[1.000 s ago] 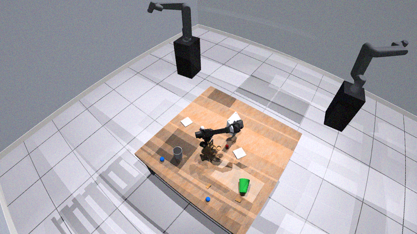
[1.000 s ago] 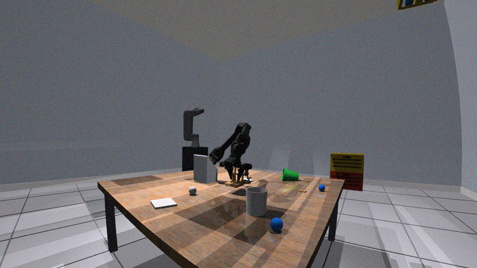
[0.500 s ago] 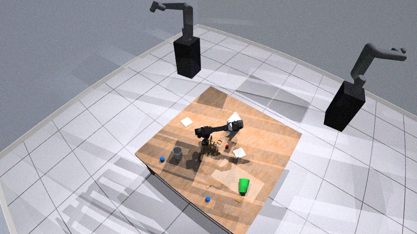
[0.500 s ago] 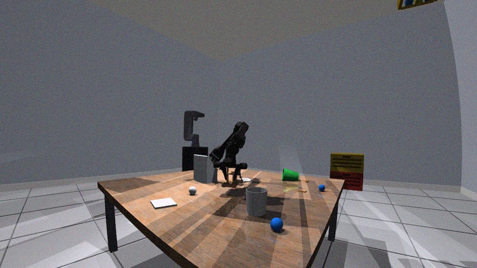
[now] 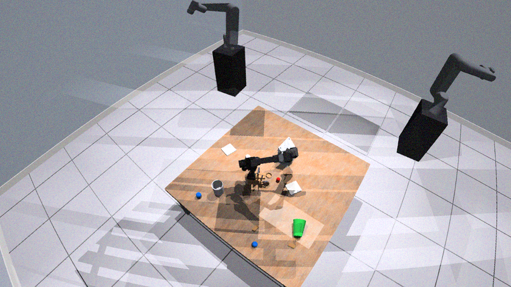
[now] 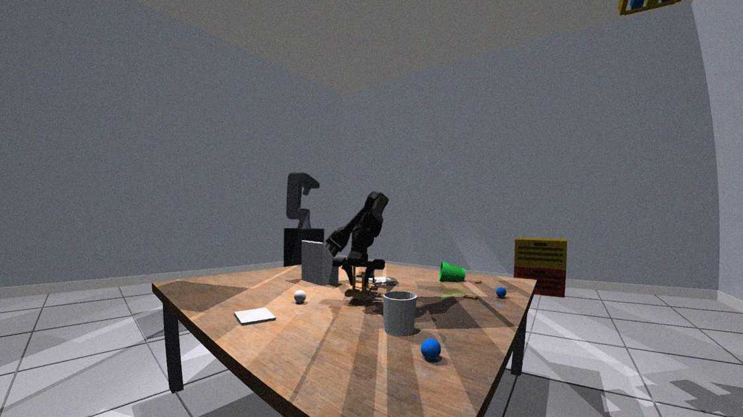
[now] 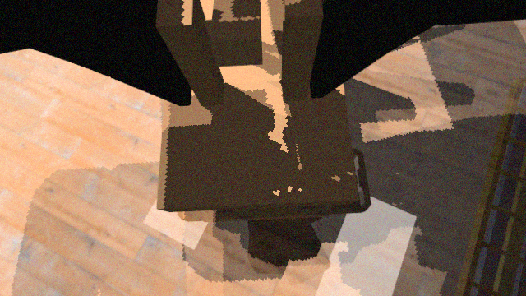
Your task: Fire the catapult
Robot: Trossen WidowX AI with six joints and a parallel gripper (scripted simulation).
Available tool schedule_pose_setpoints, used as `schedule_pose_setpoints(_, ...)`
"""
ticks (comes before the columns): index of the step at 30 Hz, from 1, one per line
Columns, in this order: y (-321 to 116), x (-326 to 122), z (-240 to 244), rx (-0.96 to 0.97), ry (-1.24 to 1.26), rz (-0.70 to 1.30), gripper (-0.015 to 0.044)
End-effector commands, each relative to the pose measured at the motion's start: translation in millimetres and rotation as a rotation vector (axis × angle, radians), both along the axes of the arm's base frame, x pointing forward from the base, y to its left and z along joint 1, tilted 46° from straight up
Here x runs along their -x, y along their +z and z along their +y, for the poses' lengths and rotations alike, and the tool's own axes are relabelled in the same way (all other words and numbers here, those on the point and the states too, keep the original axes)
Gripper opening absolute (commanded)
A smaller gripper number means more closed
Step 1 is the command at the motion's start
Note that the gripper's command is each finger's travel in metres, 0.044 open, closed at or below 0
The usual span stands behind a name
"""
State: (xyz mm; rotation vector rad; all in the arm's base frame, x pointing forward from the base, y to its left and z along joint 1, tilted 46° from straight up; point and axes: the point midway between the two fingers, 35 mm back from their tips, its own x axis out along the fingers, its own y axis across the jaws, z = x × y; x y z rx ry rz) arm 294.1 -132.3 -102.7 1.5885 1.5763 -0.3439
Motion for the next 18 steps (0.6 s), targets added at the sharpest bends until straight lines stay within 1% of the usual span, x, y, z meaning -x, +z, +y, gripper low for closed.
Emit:
schedule_pose_setpoints(1, -0.6, -2.7, -0.9, 0.003, -0.017, -0.01, 0.0)
schedule_pose_setpoints(18, -14.4, -4.5, 14.8, 0.0, 0.0, -0.001, 0.0)
